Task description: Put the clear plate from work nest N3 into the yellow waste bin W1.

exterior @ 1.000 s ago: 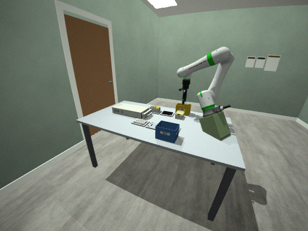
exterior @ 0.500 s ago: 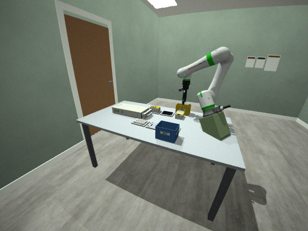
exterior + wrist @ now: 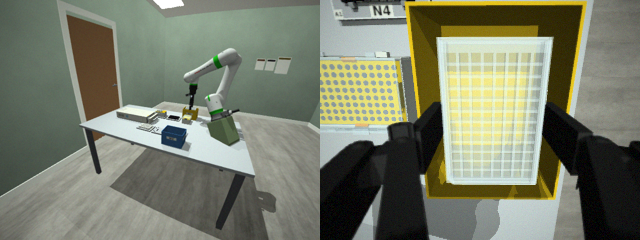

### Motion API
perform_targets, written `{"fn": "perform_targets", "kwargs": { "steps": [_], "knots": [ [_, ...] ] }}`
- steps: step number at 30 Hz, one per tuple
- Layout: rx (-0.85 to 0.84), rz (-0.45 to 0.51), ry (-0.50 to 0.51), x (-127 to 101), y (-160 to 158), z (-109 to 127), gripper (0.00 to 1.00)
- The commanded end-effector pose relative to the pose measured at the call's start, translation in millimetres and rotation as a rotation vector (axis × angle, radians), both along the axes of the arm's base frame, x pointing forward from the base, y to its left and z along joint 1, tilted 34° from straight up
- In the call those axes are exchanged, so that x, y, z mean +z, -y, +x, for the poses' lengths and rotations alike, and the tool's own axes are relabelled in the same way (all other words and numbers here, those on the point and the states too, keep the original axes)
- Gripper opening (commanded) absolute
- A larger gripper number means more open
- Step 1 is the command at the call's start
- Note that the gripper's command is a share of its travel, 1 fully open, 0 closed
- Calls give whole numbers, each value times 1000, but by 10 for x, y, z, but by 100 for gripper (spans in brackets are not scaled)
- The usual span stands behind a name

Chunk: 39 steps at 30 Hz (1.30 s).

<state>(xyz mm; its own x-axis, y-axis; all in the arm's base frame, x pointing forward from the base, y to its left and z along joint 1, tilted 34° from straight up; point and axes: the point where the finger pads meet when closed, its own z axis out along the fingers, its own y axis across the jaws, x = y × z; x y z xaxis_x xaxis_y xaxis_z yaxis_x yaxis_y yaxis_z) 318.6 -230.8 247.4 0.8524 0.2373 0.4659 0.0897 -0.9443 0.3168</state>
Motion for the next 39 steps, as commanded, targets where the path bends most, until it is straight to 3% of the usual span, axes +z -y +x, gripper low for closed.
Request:
{"fn": "perform_targets", "kwargs": {
  "steps": [1, 34, 35, 39],
  "knots": [
    [0, -1, 1, -40, 16, 32, 10],
    [0, -1, 1, -139, 44, 94, 10],
    [0, -1, 1, -139, 44, 94, 70],
    [0, -1, 1, -139, 44, 94, 70]
  ]
}}
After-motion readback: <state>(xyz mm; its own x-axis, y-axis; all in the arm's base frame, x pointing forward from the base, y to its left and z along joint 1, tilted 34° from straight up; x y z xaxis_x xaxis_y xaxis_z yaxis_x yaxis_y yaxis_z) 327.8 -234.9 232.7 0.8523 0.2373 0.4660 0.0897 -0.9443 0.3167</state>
